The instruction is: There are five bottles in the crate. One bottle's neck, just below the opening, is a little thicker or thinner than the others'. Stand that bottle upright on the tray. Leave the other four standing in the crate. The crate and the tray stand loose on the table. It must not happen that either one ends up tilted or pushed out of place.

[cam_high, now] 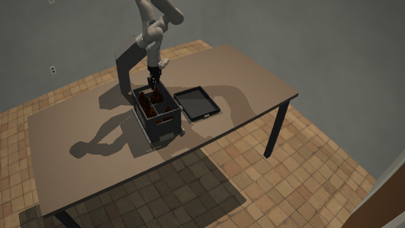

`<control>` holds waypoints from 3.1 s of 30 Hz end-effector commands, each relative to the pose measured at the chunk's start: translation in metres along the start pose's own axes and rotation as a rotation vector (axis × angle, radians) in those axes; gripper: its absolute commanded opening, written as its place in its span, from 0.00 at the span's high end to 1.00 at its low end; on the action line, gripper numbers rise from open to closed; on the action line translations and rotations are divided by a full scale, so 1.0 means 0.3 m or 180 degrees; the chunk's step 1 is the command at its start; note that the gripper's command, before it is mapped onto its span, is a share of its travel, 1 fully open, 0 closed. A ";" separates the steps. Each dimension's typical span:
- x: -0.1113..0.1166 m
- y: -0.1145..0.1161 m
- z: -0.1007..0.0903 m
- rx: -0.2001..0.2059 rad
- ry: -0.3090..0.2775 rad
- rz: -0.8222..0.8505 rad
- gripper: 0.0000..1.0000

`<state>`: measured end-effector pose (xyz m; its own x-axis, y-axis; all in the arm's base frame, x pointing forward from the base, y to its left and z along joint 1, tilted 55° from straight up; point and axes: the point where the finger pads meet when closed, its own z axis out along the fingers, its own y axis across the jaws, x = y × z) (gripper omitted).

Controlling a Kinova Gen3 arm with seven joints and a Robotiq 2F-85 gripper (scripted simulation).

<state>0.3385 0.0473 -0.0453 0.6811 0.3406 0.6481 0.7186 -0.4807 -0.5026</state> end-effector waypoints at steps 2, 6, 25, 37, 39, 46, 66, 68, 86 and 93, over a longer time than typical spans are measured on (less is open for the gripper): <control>0.001 -0.002 0.012 0.0005 -0.0003 -0.0003 0.36; 0.001 -0.002 0.026 0.0005 -0.0003 -0.0003 0.36; 0.000 -0.002 0.094 0.0005 -0.0003 -0.0003 0.36; 0.000 -0.002 0.123 0.0005 -0.0003 -0.0003 0.36; 0.000 -0.002 0.125 0.0005 -0.0003 -0.0003 0.36; 0.000 -0.002 0.127 0.0005 -0.0003 -0.0003 0.36; 0.000 -0.002 0.128 0.0005 -0.0003 -0.0003 0.36; 0.000 -0.002 0.128 0.0005 -0.0003 -0.0003 0.36; 0.000 -0.002 0.128 0.0005 -0.0003 -0.0003 1.00; 0.000 -0.002 0.128 0.0005 -0.0003 -0.0003 1.00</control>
<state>0.3433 0.0791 -0.0669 0.6805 0.3419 0.6481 0.7197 -0.4780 -0.5035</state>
